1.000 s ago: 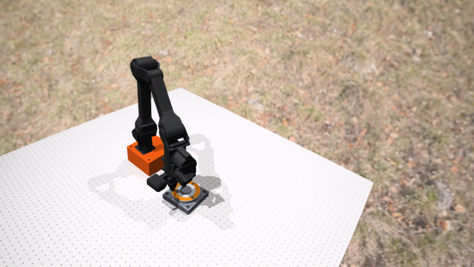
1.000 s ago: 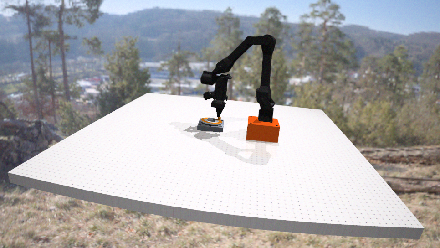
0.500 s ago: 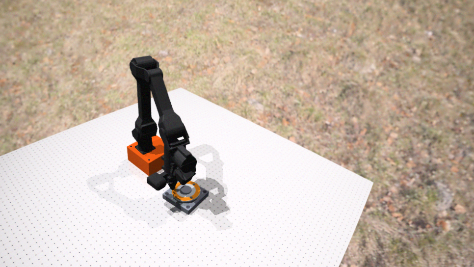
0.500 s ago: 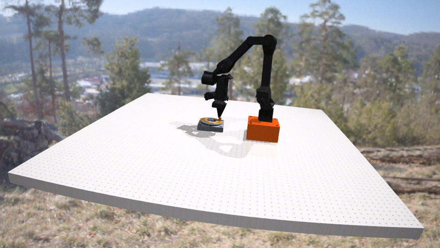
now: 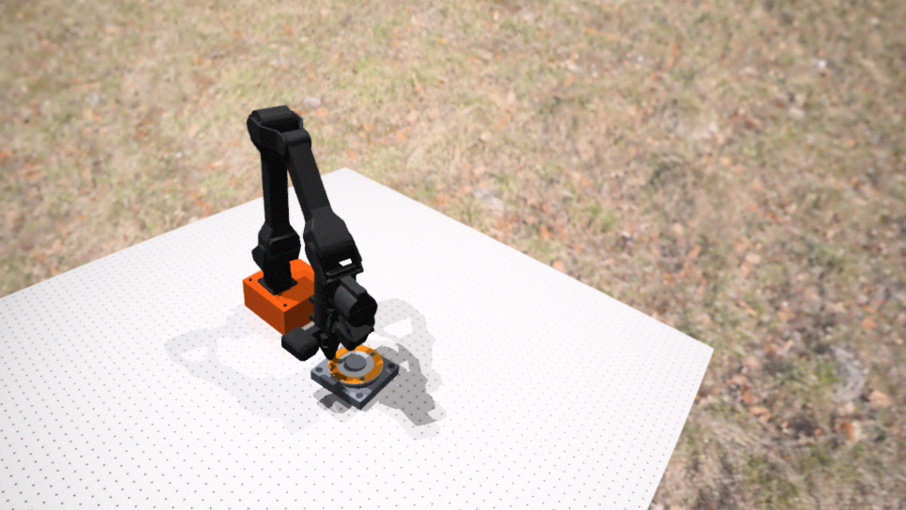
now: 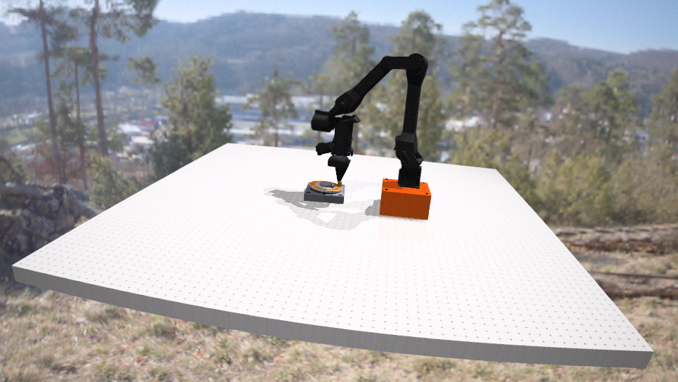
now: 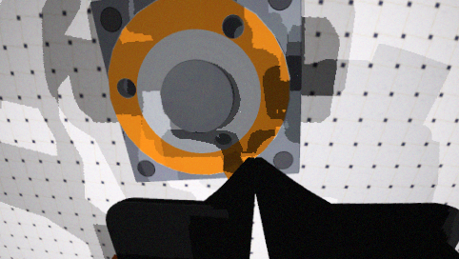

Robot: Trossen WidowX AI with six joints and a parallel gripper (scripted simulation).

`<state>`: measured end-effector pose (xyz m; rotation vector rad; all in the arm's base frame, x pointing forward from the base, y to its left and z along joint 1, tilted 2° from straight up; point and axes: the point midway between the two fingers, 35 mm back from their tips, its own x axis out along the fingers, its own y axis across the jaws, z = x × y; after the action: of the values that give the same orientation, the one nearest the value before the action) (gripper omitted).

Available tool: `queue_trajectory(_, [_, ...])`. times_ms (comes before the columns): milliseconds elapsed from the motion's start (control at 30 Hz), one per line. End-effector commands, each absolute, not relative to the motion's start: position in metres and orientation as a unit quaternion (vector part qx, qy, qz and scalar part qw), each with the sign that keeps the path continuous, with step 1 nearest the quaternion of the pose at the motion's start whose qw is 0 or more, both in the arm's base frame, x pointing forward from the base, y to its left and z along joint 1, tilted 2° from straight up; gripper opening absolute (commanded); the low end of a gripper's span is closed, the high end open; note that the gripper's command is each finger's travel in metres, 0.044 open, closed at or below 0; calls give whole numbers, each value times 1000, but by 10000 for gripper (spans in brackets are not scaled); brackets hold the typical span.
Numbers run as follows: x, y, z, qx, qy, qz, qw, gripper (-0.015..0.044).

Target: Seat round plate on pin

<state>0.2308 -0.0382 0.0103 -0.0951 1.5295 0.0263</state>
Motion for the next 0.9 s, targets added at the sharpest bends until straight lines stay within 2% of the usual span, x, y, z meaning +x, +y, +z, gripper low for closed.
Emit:
queue_trajectory(0, [224, -34, 7, -41, 699, 16, 714, 0])
queue_trajectory(867, [217, -17, 7, -40, 699, 17, 714, 0])
